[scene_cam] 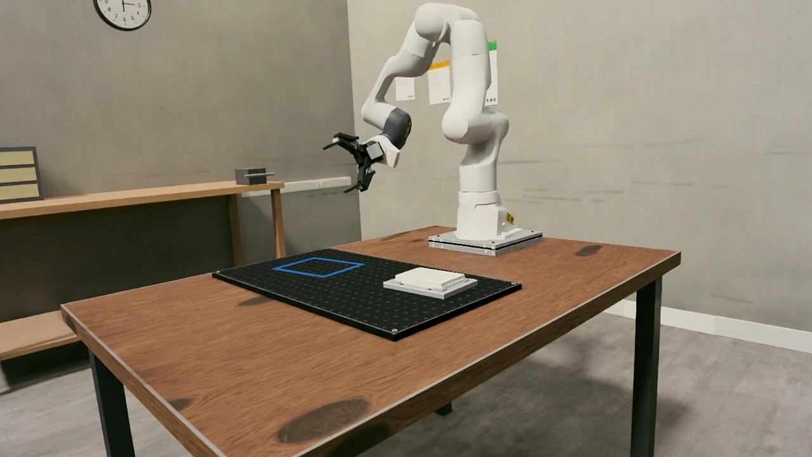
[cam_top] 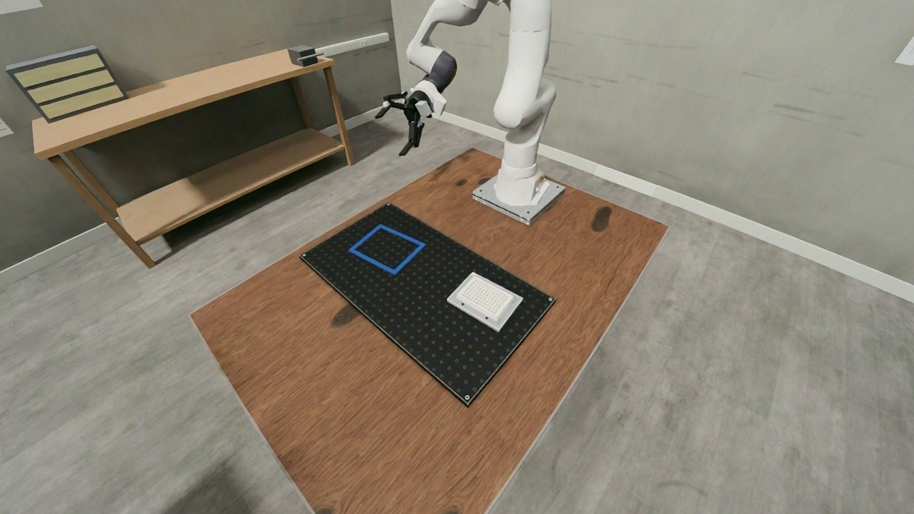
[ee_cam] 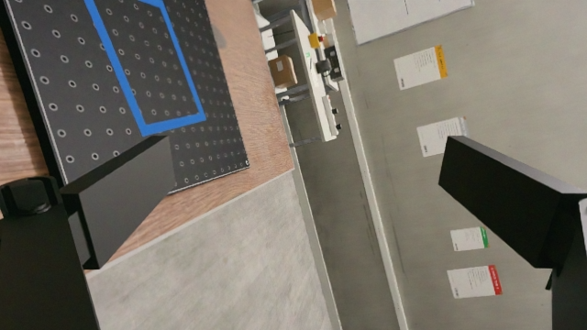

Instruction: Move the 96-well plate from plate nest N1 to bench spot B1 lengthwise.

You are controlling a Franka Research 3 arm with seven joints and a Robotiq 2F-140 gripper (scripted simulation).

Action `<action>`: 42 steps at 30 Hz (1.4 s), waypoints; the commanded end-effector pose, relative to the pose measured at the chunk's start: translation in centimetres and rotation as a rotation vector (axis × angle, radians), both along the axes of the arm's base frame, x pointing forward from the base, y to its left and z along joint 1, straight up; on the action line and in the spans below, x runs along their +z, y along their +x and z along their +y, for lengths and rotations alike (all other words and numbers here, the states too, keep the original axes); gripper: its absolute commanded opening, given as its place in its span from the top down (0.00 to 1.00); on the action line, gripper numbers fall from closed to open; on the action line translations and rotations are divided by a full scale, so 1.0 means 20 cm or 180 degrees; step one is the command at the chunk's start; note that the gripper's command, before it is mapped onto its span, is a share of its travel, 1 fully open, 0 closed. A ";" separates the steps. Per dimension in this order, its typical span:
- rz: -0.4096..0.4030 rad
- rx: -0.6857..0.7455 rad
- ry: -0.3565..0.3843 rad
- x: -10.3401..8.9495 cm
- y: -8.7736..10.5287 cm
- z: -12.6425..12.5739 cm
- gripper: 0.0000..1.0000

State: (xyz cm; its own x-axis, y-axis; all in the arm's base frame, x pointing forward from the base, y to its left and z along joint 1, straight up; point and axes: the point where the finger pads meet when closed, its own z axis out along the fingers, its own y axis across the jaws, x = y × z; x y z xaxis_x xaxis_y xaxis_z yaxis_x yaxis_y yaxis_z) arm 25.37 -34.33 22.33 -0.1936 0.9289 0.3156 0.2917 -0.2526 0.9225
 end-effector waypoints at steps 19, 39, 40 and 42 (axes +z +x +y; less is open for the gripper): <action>0.0009 0.0022 -0.0008 0.00 0.01 0.01 0.00; 0.0325 0.0820 -0.0284 -0.17 0.19 0.29 0.00; 0.0346 0.0875 -0.0305 -0.18 0.20 0.31 0.00; 0.0385 0.0995 -0.0356 -0.20 0.22 0.35 0.00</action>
State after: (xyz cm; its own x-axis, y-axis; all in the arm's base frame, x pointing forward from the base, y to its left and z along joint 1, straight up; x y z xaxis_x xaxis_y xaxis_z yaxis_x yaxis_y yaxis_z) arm 29.50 -28.23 19.20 -0.4005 0.8712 0.2839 0.4276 -0.0963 0.8988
